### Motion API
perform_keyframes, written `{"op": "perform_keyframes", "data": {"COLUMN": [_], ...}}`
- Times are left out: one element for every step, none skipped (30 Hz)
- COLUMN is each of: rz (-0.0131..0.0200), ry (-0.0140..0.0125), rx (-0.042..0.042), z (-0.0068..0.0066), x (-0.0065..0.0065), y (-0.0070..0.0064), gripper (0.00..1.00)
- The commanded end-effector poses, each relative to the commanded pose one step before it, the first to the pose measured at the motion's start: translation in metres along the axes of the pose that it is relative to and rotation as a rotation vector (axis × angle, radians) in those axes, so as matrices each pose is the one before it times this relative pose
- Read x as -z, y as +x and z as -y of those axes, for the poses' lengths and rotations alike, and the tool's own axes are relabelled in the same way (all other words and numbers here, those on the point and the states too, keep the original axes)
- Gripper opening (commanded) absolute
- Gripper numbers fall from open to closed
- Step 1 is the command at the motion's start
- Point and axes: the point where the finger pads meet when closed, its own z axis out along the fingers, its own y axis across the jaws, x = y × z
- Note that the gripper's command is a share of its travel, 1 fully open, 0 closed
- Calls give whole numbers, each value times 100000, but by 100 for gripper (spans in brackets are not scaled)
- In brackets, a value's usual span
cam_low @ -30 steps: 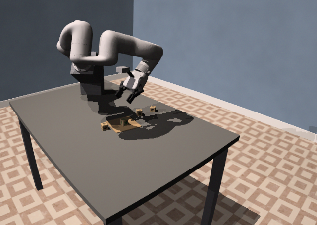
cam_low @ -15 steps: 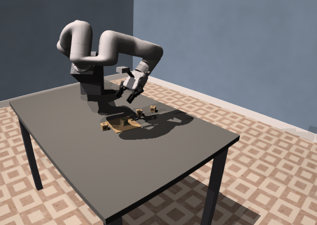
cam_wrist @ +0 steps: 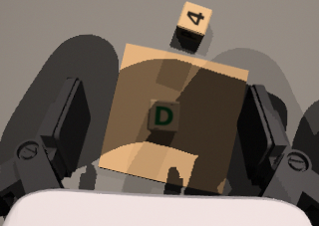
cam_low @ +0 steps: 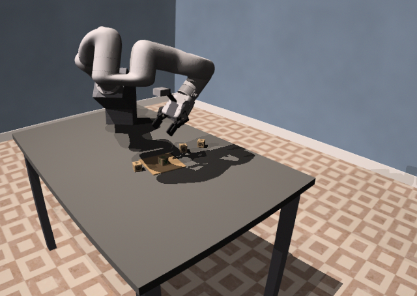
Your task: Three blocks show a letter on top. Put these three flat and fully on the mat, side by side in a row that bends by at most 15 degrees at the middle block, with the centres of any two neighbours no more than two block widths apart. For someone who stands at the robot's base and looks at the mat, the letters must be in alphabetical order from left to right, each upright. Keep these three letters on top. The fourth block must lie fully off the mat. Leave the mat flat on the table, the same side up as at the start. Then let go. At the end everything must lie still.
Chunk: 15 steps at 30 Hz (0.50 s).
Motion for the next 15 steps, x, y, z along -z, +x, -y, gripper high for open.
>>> {"op": "perform_keyframes", "data": {"rz": [319, 66, 343, 555, 437, 24, 0, 0, 0, -389, -511, 0, -317, -61, 0], "ry": [203, -18, -88, -123, -66, 20, 0, 0, 0, 50, 26, 0, 4, 0, 0], "rx": [-183, -29, -155, -262, -223, -25, 0, 0, 0, 199, 279, 0, 178, 35, 0], "z": [67, -4, -37, -138, -334, -563, 0, 0, 0, -687, -596, 0, -322, -59, 0], "x": [162, -91, -509, -1043, -1447, -1584, 0, 0, 0, -1419, -1009, 0, -490, -87, 0], "y": [29, 75, 421, 879, 1253, 1408, 0, 0, 0, 1281, 913, 0, 441, 78, 0], "gripper": [100, 100, 100, 100, 100, 100, 100, 100, 100, 100, 100, 100, 100, 100, 100]}}
